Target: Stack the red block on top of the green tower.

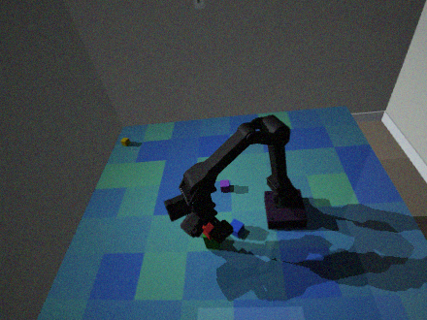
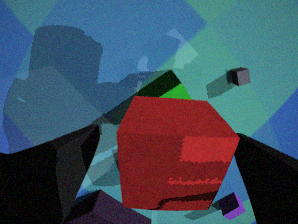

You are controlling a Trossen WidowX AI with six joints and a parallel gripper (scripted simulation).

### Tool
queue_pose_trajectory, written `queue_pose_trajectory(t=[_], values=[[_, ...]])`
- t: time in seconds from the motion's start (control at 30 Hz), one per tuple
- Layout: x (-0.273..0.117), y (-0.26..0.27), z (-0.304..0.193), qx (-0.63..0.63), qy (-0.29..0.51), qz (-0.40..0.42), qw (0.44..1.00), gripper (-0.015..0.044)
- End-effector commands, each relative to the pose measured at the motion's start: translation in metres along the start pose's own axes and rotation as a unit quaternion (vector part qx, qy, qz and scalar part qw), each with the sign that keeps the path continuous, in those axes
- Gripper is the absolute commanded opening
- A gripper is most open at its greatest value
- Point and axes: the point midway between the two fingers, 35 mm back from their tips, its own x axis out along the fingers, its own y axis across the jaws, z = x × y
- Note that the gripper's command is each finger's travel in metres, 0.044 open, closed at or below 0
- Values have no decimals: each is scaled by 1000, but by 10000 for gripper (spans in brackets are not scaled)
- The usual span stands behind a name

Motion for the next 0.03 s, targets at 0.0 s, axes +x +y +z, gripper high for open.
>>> queue_pose_trajectory(t=[0.0], values=[[0,0,0,0,0,0,1000,440]])
